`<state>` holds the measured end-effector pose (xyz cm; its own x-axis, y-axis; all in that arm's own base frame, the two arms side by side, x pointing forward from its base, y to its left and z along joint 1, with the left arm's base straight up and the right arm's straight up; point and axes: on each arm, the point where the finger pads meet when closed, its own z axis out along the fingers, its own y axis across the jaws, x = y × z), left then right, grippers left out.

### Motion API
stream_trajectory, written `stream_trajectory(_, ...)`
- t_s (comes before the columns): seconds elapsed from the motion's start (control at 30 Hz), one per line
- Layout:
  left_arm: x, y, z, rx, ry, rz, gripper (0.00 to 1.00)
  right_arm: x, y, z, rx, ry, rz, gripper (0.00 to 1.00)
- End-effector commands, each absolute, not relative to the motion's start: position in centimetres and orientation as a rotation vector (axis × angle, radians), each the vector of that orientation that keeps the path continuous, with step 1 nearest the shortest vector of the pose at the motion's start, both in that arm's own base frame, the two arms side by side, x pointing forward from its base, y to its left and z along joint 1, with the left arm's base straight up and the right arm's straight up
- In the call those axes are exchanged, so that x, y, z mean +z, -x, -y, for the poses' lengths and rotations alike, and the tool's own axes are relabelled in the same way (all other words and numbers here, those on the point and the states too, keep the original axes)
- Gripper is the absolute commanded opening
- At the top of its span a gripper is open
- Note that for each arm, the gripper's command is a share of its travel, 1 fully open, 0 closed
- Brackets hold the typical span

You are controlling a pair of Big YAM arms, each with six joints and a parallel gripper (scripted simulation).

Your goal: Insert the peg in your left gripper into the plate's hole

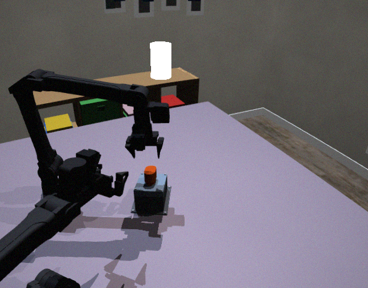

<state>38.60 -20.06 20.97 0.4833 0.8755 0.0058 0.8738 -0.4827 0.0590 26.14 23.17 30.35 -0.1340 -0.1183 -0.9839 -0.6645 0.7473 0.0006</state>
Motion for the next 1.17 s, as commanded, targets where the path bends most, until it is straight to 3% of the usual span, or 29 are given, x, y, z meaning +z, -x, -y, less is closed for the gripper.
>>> stream_trajectory(0.0,25.4,-40.0,21.5,0.095,-2.613,-1.554,1.0,32.2,-26.6,-23.2,0.528,0.615,-1.641,1.0)
stream_trajectory(1.13,25.6,-39.9,20.5,0.048,-2.66,-1.586,1.0,32.2,-26.6,-23.2,0.528,0.615,-1.641,1.0)
